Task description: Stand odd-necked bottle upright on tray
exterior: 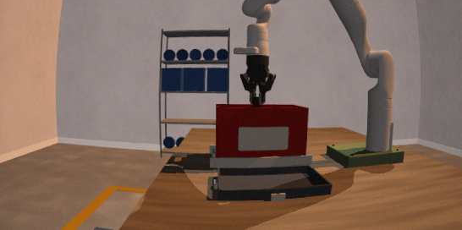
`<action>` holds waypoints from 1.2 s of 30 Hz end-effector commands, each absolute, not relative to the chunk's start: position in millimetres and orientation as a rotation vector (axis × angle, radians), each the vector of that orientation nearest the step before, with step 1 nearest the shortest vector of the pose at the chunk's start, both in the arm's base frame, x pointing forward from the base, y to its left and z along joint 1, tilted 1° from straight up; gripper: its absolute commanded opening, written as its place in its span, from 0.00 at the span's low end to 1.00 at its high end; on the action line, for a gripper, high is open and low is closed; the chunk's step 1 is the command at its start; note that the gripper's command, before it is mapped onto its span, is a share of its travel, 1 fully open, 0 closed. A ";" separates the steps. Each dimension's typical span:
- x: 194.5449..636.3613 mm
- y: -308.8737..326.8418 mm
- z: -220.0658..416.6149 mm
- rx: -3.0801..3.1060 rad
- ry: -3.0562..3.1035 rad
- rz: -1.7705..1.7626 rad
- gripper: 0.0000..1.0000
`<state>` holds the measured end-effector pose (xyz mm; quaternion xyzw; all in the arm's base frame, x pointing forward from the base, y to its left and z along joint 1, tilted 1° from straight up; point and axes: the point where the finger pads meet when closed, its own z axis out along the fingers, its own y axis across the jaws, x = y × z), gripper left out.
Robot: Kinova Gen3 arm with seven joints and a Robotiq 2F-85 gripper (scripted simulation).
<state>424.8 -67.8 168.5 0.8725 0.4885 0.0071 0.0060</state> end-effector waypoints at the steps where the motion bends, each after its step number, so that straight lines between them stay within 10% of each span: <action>1: 425.2 -67.9 169.2 2.730 1.528 0.024 0.00; 36: 425.0 -67.9 178.5 2.730 1.528 0.025 0.00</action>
